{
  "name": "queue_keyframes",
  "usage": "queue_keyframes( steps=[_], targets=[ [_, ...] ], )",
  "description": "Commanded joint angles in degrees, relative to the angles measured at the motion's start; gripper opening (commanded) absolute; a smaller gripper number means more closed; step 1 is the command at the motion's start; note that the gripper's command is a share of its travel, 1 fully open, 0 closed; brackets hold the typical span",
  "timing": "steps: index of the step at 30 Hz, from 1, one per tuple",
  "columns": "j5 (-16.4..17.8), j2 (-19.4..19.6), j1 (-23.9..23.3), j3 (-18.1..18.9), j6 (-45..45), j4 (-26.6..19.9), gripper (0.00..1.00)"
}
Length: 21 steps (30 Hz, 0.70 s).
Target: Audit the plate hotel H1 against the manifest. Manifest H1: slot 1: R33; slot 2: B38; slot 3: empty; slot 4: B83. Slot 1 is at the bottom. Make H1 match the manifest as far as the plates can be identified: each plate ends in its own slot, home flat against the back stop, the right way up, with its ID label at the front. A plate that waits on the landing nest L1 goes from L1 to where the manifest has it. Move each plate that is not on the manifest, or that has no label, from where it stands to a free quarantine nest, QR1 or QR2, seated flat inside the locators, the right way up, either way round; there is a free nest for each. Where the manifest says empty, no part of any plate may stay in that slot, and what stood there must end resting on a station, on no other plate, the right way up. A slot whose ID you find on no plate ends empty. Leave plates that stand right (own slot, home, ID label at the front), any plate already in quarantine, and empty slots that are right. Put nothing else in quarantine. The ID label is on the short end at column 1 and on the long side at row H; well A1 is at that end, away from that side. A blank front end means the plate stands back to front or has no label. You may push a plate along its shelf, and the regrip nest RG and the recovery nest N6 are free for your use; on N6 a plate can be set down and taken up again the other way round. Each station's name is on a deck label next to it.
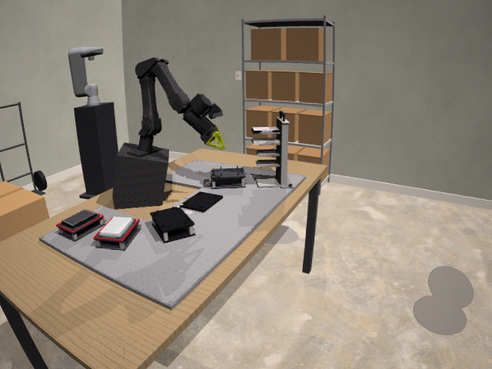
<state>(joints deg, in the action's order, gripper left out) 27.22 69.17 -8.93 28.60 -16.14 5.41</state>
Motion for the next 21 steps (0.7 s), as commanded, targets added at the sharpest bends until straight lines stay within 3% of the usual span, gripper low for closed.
queue_keyframes(
  steps=[1,16,19,21],
  targets=[
    [-2.22,-1.70,1.04,-1.04,1.94,0.45,1.00],
    [-13.59,-7.02,14.63,-4.02,9.87,0.58,1.00],
    [-14.42,-7.26,15.62,-2.88,10.40,0.58,1.00],
    [-16.09,-7.67,17.59,-4.32,11.47,0.55,1.00]
  ],
)
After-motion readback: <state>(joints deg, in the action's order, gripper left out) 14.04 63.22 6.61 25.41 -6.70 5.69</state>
